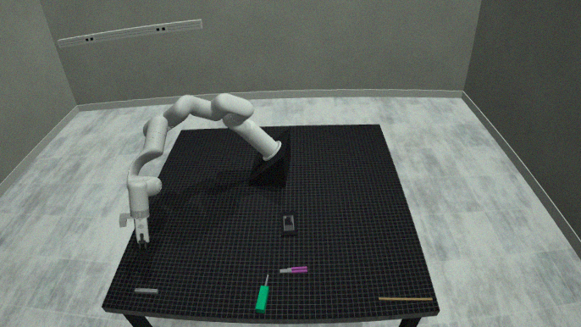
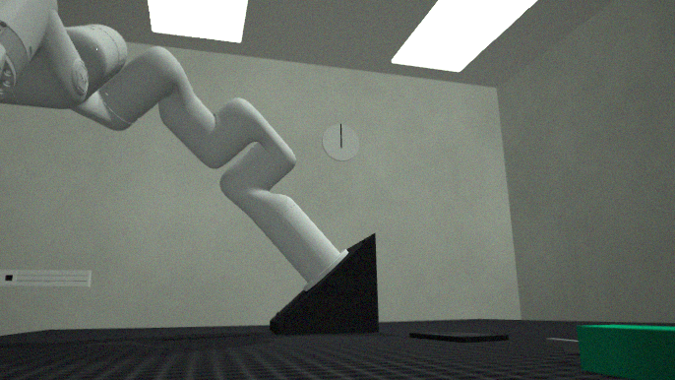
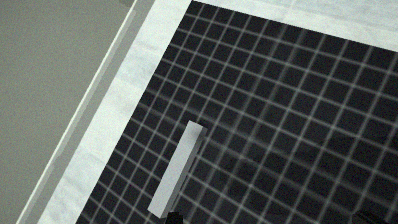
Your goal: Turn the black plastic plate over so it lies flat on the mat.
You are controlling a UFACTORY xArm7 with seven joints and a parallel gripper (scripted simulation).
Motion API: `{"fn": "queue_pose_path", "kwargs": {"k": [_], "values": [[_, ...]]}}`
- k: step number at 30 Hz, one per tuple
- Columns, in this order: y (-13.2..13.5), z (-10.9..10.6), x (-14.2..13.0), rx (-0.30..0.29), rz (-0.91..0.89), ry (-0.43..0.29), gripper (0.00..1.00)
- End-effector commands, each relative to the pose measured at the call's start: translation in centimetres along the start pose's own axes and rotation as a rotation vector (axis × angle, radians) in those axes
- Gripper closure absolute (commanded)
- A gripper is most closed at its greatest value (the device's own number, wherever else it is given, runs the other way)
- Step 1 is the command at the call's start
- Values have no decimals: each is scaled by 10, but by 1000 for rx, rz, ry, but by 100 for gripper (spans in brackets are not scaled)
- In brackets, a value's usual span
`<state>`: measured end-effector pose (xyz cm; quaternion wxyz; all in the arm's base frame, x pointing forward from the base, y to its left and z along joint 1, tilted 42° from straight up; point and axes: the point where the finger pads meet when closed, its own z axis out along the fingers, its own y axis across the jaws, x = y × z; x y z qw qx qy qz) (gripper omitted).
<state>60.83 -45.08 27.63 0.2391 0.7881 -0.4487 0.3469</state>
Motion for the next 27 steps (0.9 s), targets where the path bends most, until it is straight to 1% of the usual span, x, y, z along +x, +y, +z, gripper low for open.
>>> {"fn": "queue_pose_path", "kwargs": {"k": [1,2,4,5,6,8,9,10,15,19,21,22,23,24,26,27], "values": [[-35,3,-60,-2,-49,-79,0],[-43,5,-75,-2,-49,-79,0],[-43,5,-75,-2,-49,-79,0],[-63,8,-113,-2,-49,-79,0],[-67,9,-120,-2,-49,-79,0],[-67,9,-120,-2,-49,-79,0],[-74,4,-151,-15,-181,-168,0],[-74,1,-164,-29,-290,-228,0],[-89,-1,-214,-33,-329,-251,0],[-108,-9,-273,-33,-329,-251,0],[-108,-9,-273,-33,-329,-251,0],[-109,-18,-314,-55,-486,-323,0],[-111,-20,-326,-55,-486,-323,0],[-107,-24,-335,-74,-601,-362,0],[-107,-28,-355,-81,-643,-379,0],[-108,-32,-369,-81,-643,-379,0]]}}
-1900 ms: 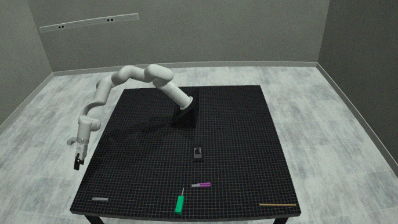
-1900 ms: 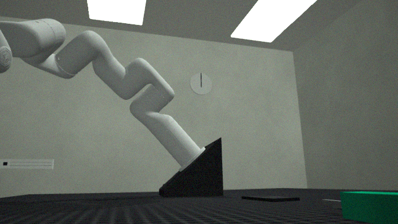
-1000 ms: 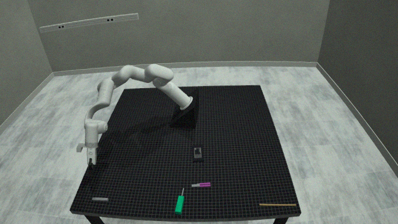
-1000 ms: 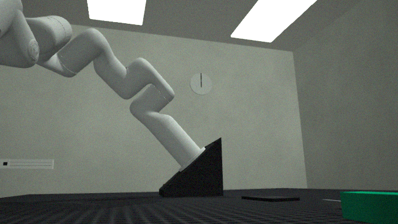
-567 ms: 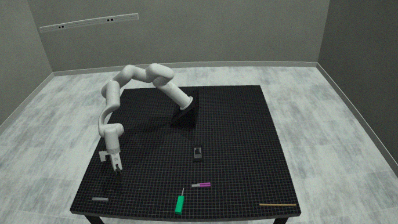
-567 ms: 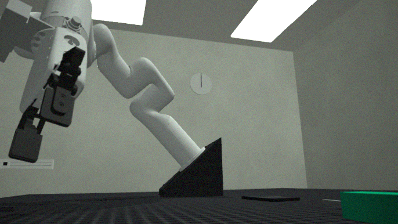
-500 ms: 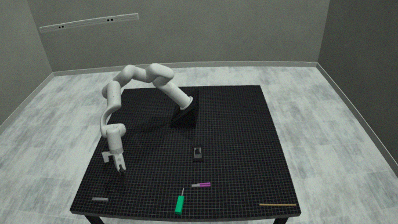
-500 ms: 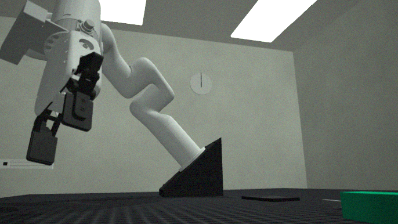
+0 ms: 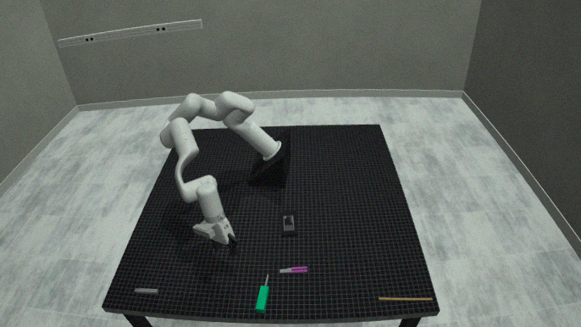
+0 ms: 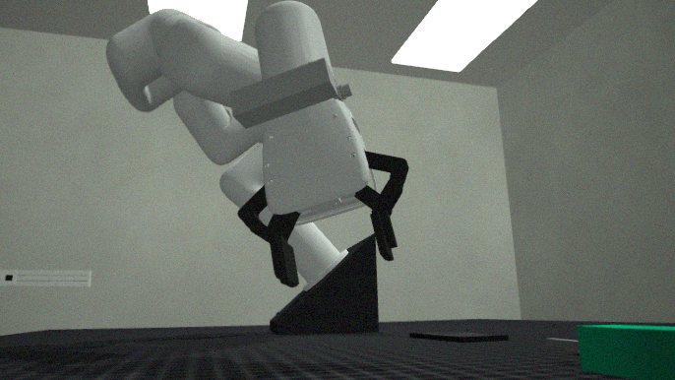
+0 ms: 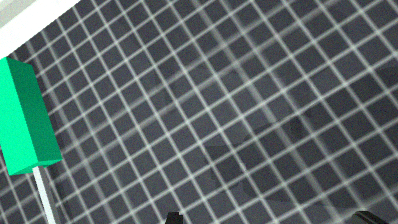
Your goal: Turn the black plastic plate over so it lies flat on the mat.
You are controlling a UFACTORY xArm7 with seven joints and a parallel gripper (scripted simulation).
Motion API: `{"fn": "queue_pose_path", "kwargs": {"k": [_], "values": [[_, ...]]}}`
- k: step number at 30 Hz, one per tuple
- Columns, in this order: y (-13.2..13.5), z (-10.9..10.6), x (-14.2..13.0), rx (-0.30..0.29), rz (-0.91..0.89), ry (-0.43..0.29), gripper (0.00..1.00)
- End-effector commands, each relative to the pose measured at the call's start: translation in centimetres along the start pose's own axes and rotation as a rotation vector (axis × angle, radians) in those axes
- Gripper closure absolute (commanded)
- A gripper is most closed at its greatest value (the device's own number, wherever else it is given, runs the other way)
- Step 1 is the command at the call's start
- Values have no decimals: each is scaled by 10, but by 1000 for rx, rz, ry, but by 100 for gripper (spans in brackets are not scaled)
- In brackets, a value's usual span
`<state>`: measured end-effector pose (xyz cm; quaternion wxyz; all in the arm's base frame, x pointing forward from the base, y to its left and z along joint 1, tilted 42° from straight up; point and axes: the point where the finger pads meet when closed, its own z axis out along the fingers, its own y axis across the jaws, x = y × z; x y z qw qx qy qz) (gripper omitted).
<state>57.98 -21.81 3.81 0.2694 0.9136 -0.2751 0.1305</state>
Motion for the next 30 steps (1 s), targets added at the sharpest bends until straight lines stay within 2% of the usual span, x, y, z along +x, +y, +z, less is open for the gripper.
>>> {"fn": "queue_pose_path", "kwargs": {"k": [1,4,5,8,9,11,12,13,16,17,20,30], "values": [[-38,0,-59,-24,-123,-58,0],[-62,2,-97,-24,-123,-58,0],[-60,1,-113,-62,-265,-104,0],[-78,2,-152,-62,-265,-104,0],[-76,1,-166,-100,-387,-136,0],[-76,1,-166,-100,-387,-136,0],[-88,0,-206,-100,-387,-136,0],[-85,-1,-219,-133,-484,-158,0],[-90,-1,-248,-133,-484,-158,0],[-88,-2,-265,-157,-552,-171,0],[-88,-5,-308,-179,-609,-180,0],[-87,-5,-309,-180,-612,-181,0]]}}
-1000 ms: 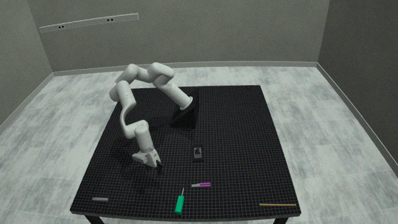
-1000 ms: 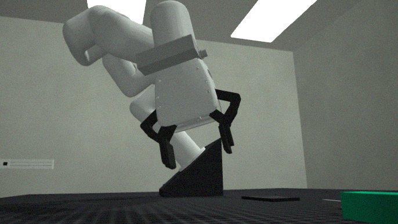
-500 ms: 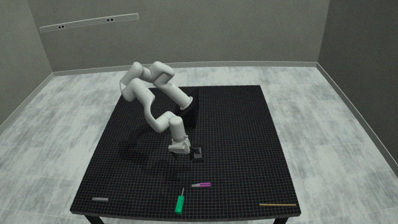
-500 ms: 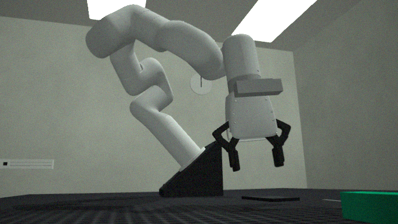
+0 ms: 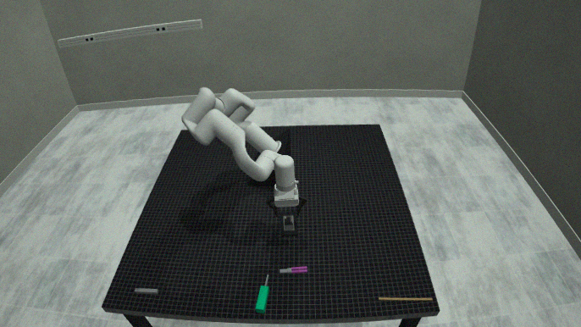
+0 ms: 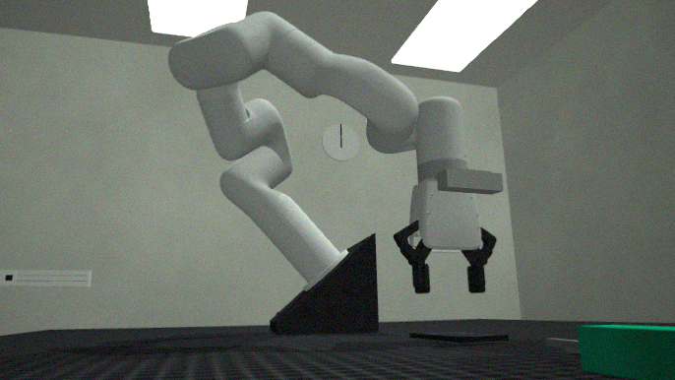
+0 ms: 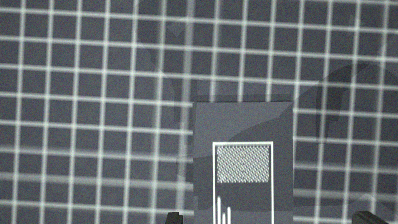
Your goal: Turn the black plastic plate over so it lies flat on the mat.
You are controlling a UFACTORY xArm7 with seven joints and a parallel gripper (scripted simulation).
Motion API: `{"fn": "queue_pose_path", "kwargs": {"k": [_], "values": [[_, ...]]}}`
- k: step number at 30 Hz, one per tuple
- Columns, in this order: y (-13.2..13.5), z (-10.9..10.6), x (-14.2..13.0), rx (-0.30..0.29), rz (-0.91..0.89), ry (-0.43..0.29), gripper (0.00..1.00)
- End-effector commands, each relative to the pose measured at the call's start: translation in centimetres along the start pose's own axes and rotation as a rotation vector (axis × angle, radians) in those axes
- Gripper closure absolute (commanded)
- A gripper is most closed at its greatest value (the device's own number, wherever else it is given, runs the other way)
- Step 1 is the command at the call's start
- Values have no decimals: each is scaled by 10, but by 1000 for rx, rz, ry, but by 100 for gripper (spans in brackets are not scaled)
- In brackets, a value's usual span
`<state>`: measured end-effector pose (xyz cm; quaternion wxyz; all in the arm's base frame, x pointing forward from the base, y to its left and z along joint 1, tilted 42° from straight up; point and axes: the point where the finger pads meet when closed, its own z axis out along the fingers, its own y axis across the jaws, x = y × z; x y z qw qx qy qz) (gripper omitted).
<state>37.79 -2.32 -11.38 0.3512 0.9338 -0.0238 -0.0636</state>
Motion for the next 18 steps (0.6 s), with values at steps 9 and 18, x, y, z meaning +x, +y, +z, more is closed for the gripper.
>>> {"fn": "queue_pose_path", "kwargs": {"k": [9,18], "values": [[-3,-2,0,2,-4,3,0],[-1,-1,-58,3,-5,0,0]]}}
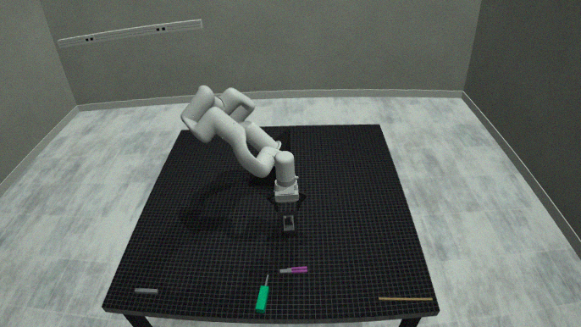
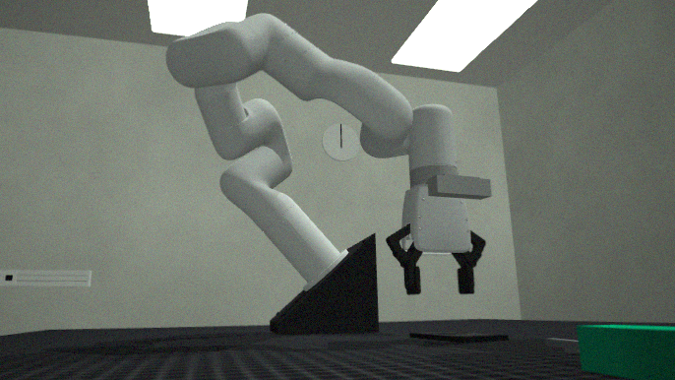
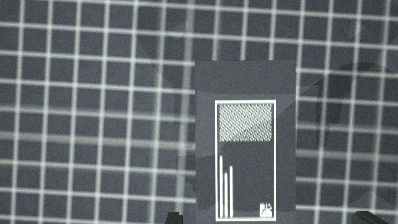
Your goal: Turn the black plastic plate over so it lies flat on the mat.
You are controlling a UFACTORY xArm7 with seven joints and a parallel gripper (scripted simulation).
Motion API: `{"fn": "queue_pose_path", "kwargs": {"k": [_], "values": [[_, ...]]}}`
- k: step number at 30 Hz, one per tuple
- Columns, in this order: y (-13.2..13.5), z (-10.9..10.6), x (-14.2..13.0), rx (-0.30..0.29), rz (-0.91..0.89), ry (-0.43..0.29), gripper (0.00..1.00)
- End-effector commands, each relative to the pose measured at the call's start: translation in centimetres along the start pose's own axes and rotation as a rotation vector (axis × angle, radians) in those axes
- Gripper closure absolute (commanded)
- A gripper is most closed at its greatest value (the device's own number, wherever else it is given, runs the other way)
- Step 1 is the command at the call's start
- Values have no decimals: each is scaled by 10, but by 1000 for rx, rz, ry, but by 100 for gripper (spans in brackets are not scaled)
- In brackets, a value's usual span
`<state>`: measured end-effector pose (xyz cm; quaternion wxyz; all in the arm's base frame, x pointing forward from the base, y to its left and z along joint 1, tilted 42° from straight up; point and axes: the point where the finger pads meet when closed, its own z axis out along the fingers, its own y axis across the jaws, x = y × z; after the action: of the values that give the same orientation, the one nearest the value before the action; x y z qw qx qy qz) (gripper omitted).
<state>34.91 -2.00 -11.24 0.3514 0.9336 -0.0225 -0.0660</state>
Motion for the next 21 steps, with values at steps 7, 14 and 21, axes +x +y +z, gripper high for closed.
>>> {"fn": "queue_pose_path", "kwargs": {"k": [7,14,21], "values": [[0,-1,-35,4,-1,4,5],[0,-1,-35,4,-1,4,5],[0,-1,-35,4,-1,4,5]]}}
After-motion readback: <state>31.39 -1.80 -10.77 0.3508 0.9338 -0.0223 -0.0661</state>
